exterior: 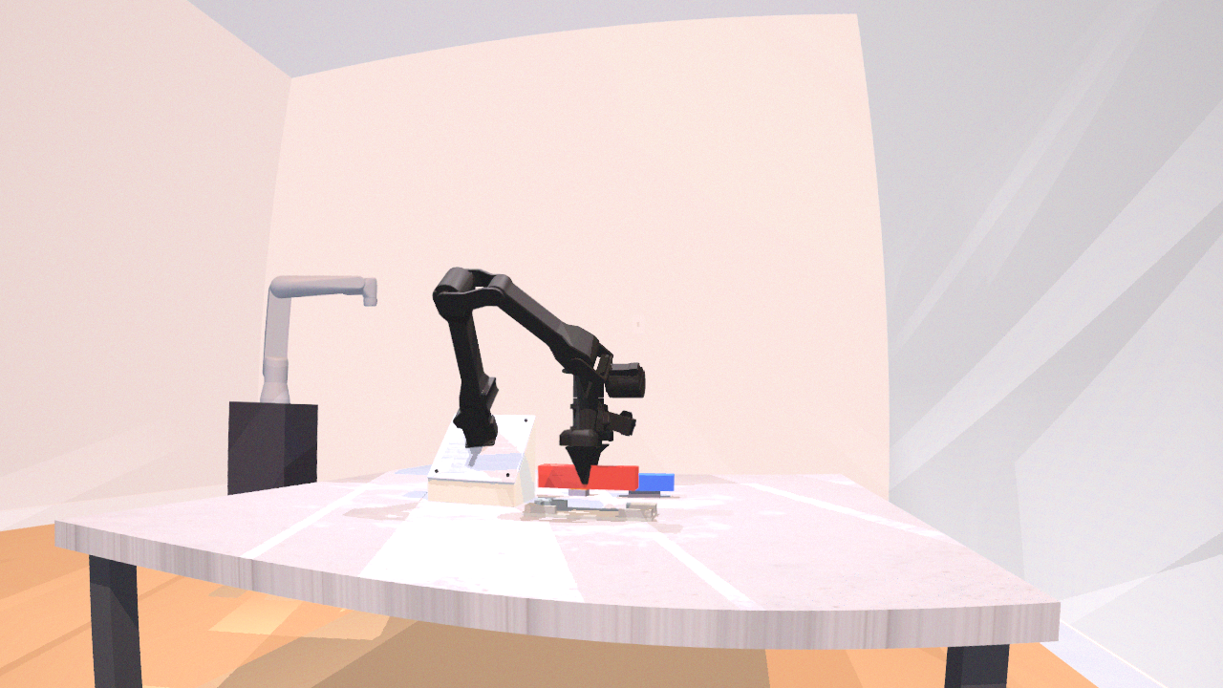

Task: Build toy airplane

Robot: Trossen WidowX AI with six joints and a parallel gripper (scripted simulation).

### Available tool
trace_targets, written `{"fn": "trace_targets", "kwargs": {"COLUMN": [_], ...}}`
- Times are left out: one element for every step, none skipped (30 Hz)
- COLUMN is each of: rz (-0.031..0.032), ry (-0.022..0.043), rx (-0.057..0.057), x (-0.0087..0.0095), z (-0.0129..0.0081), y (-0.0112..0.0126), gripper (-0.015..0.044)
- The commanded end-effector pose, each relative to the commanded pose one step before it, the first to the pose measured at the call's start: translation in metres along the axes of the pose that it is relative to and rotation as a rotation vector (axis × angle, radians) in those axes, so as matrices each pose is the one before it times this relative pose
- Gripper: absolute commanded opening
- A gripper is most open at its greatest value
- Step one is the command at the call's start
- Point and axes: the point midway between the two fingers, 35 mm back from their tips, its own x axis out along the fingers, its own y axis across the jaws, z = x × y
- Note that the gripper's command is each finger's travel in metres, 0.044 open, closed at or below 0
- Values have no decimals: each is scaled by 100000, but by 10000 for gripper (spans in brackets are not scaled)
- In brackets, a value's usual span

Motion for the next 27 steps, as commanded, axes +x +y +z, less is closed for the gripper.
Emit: {"fn": "trace_targets", "kwargs": {"rz": [-329,-8,-10,-12,-14,-15,-17,-19,-21,-23,-25,-26,-22,-14,-5,0,0,0,0,-83,0,0,0,0,0,0,0], "ry": [518,0,0,0,0,0,0,0,1,1,1,1,1,1,0,0,0,0,0,-171,0,0,0,0,0,0,0], "rx": [-970,0,-1,-1,-1,-1,-1,-2,-2,-2,-2,-2,-2,-1,0,0,0,0,0,722,0,0,0,0,0,0,0], "x": [820,161,160,160,160,159,159,159,159,159,158,157,125,75,25,0,0,-2,-2,-179,0,0,0,0,0,0,0], "z": [-145,-2,-3,-4,-5,-7,-8,-9,-10,-11,-12,-13,-11,-7,-2,0,0,7,7,76,0,0,0,0,0,0,0], "y": [45,-6,-6,-7,-8,-8,-9,-9,-10,-10,-10,-11,-9,-6,-2,0,0,-8,-8,-54,0,0,0,0,0,0,0], "gripper": [195,195,195,195,195,195,195,195,195,195,195,195,195,195,195,195,195,195,195,188,181,175,168,161,135,109,83]}}
